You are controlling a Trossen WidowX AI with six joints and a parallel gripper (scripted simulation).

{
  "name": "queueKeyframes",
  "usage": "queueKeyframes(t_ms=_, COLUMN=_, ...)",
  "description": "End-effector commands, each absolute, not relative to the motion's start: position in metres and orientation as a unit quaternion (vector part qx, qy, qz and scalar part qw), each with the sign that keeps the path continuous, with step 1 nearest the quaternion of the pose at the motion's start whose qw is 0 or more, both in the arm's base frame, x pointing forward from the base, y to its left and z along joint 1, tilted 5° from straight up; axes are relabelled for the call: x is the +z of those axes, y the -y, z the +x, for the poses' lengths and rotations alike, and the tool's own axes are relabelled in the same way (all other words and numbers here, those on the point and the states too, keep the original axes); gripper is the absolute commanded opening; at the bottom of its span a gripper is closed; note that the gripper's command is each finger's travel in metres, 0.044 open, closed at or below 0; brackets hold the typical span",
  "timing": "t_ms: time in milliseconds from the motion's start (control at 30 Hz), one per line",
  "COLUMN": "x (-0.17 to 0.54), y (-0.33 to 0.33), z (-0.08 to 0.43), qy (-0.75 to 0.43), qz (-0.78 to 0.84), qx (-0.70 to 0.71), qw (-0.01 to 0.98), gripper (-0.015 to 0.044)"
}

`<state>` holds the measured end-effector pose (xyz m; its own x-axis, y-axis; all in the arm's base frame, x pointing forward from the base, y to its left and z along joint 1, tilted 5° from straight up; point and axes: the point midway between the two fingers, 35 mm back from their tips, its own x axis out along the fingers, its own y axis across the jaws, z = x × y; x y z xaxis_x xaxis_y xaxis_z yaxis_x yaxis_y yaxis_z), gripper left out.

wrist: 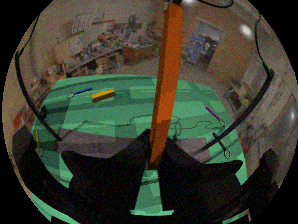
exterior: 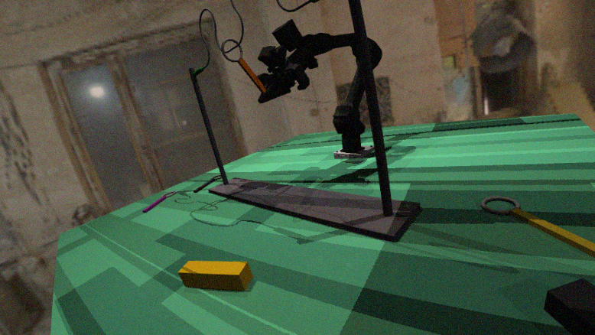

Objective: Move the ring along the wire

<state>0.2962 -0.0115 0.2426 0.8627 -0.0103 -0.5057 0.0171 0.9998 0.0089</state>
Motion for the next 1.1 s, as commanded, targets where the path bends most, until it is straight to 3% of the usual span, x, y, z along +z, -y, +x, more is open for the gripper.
queueKeyframes(t_ms=0, x=0.246, y=0.006, z=0.295, qy=-0.259, qz=0.014, qx=-0.007, qw=0.966, gripper=-0.0150)
queueKeyframes(t_ms=1067, x=0.264, y=-0.067, z=0.288, qy=-0.271, qz=0.203, qx=0.042, qw=0.940, gripper=-0.0150)
